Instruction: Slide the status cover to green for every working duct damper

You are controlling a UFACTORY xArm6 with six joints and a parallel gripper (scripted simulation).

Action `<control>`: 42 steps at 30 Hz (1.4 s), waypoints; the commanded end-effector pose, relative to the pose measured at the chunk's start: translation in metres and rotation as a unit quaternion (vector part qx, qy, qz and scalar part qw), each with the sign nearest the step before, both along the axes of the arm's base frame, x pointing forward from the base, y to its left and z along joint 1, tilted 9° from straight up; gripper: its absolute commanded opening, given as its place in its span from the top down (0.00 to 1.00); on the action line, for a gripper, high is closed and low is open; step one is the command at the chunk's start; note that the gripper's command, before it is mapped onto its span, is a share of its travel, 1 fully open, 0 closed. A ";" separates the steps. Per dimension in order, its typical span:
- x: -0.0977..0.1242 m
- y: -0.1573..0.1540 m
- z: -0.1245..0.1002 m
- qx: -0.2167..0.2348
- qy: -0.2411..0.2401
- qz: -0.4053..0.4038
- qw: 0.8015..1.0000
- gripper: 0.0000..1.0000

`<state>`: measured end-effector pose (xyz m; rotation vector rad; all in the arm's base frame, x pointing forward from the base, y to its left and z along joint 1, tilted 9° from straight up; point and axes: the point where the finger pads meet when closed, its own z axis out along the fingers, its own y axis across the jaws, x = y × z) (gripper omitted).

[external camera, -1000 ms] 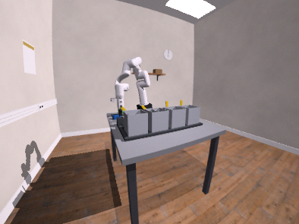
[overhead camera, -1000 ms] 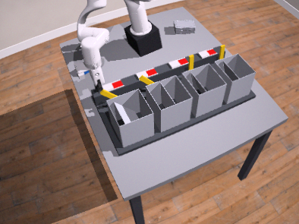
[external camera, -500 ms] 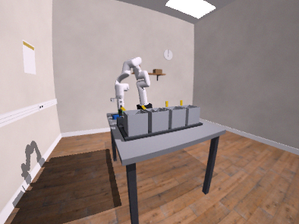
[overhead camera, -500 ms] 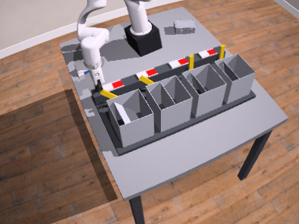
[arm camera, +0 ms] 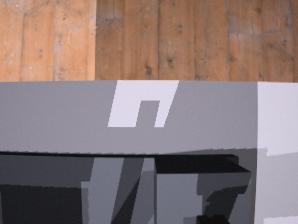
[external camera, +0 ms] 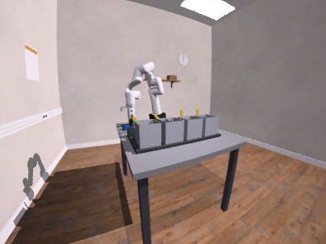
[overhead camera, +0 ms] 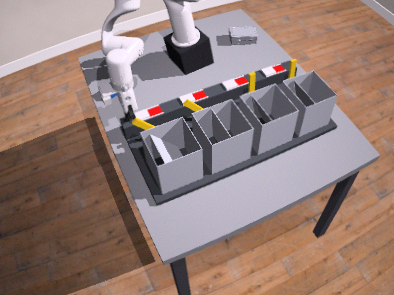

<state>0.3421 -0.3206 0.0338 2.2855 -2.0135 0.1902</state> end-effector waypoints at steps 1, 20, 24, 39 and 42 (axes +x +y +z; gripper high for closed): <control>0.001 -0.001 0.002 -0.001 -0.002 0.000 1.000 1.00; 0.001 -0.001 -0.002 -0.001 -0.002 0.000 1.000 1.00; 0.001 -0.002 -0.005 -0.001 -0.002 0.000 1.000 1.00; 0.002 -0.003 -0.010 -0.001 -0.002 0.000 1.000 1.00; 0.002 -0.003 -0.010 -0.001 -0.002 0.000 1.000 1.00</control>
